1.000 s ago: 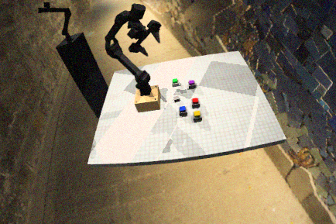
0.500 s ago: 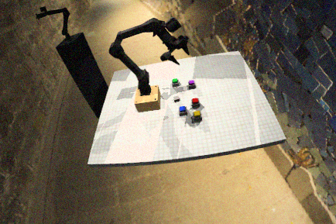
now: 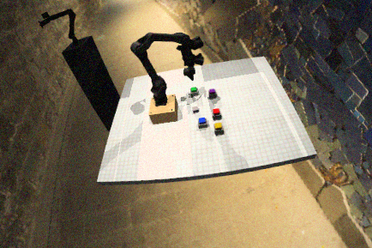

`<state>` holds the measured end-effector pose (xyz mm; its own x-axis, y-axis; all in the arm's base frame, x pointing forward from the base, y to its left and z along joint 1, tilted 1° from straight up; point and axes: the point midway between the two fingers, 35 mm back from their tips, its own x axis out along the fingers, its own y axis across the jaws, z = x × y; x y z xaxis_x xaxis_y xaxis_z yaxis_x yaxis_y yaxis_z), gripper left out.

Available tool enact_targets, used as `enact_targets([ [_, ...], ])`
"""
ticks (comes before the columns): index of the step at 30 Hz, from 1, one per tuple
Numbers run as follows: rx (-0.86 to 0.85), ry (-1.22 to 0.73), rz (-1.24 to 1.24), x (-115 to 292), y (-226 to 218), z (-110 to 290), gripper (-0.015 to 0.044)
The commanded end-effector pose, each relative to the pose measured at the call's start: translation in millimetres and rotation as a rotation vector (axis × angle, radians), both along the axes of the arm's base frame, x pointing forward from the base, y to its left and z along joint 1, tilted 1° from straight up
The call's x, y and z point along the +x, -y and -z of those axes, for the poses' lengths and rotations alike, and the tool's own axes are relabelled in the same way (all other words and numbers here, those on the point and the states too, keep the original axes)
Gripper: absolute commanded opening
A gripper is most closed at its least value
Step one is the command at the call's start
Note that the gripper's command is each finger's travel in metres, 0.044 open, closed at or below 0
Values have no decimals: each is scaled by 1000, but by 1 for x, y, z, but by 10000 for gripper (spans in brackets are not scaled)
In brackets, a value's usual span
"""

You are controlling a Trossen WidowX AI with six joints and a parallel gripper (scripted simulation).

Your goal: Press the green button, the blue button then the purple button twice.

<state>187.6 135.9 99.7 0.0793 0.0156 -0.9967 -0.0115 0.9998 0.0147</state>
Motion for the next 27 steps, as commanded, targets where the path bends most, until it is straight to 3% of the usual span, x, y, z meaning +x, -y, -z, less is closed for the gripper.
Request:
enact_targets([
  [1,-8,-45,-75,-12,-8,12,400],
  [7,-8,-45,-75,-12,-8,12,400],
  [13,-8,-45,-75,-10,-8,72,242],
  [21,-8,-45,-75,-10,-8,74,32],
  [27,-8,-45,-75,-10,-8,74,20],
])
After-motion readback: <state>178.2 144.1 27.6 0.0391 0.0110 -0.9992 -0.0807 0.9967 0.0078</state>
